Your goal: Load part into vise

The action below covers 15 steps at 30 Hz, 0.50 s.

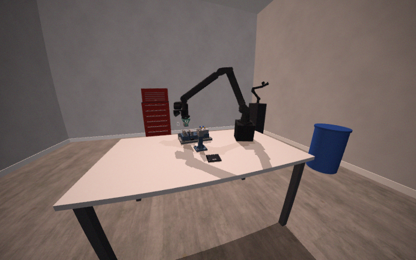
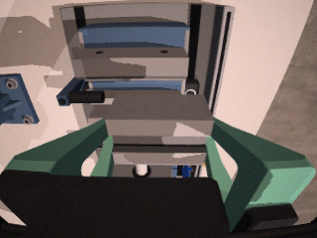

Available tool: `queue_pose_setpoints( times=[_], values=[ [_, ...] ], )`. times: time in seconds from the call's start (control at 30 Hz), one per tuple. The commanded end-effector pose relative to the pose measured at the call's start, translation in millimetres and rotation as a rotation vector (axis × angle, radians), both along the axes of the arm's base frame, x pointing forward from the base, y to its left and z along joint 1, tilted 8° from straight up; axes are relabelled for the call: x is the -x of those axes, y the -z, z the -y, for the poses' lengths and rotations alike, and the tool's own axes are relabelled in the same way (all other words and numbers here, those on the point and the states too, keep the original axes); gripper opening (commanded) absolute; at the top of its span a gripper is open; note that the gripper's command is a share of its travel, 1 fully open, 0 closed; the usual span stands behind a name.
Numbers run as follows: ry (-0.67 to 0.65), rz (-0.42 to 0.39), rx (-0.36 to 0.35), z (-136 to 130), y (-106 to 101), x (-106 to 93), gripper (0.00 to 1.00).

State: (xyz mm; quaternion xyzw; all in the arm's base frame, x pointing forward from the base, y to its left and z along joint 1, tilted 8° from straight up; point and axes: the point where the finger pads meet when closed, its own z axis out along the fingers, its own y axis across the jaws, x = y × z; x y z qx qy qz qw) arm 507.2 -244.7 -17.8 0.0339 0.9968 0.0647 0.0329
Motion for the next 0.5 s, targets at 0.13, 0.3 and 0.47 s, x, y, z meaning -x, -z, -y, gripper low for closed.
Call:
queue_pose_setpoints(
  times=[0.13, 0.3, 0.47],
  values=[
    [-0.004, 0.024, 0.012, -5.1, -10.0, -6.7, 0.00],
    [-0.005, 0.036, 0.018, -3.8, -12.7, -9.7, 0.00],
    [-0.005, 0.036, 0.018, -5.1, -13.5, -7.5, 0.00]
  ],
)
